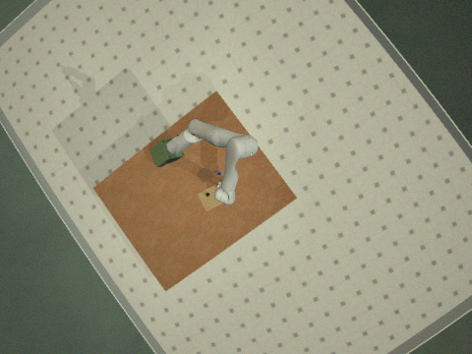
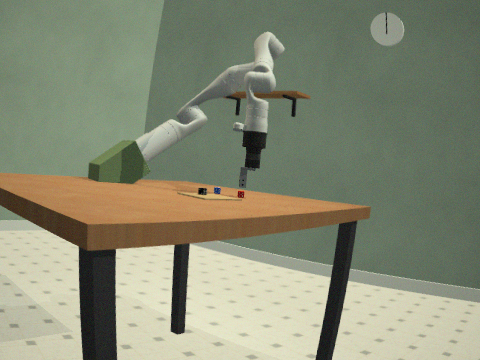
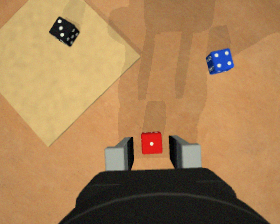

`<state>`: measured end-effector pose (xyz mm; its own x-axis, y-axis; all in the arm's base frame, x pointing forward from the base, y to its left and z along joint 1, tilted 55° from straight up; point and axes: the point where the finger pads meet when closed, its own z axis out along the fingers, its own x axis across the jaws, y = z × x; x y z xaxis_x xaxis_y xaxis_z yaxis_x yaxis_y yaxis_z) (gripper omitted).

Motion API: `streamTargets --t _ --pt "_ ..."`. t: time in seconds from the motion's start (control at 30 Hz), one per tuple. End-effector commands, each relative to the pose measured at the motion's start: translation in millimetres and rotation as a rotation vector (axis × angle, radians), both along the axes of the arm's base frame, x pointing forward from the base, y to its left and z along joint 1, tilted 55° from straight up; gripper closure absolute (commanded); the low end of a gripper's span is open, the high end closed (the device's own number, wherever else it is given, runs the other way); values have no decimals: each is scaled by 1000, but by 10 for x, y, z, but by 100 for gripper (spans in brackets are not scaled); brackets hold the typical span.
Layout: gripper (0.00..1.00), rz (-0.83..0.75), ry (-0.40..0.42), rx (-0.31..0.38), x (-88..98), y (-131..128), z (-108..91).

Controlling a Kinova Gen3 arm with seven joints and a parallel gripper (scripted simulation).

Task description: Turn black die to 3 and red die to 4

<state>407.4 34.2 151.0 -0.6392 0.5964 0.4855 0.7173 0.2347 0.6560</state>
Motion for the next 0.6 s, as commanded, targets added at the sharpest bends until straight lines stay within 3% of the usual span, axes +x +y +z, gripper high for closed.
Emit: streamTargets --t 0.0,0.57 --pt "30 2 2 2 0 22 -15" --pt "30 2 2 2 8 45 -33"
